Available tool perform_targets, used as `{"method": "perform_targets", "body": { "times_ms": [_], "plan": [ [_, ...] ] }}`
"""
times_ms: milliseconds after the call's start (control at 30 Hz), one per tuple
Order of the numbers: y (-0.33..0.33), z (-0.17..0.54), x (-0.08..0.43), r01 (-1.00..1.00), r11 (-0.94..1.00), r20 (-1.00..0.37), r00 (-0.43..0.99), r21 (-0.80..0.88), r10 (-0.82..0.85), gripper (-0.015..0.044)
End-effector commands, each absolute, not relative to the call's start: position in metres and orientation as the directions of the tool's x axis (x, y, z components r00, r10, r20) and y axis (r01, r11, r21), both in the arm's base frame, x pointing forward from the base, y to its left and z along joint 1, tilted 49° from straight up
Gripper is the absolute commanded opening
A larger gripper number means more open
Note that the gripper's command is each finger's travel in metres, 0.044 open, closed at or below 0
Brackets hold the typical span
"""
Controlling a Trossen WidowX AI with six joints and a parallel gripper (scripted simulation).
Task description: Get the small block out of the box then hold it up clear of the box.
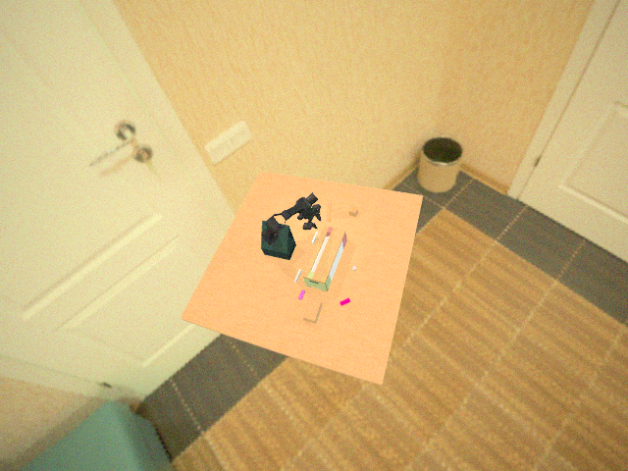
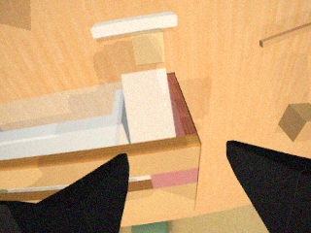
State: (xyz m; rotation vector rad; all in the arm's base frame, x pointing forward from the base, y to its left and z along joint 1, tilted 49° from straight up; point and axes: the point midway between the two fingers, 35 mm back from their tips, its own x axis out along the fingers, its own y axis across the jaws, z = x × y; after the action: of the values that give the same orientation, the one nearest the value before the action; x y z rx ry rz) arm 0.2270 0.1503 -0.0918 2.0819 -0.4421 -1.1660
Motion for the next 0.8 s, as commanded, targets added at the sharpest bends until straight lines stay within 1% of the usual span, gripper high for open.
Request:
{"method": "perform_targets", "body": {
  "times_ms": [0, 133, 767],
  "plan": [
    [0.118, -0.118, 0.233, 0.048, -0.68, -0.597, 0.526, 0.732, -0.606, 0.0285],
    [0.082, -0.142, 0.236, 0.043, -0.674, -0.589, 0.528, 0.738, -0.612, 0.0285],
    [0.066, -0.16, 0.24, 0.045, -0.674, -0.591, 0.527, 0.737, -0.611, 0.0285]
  ]
}}
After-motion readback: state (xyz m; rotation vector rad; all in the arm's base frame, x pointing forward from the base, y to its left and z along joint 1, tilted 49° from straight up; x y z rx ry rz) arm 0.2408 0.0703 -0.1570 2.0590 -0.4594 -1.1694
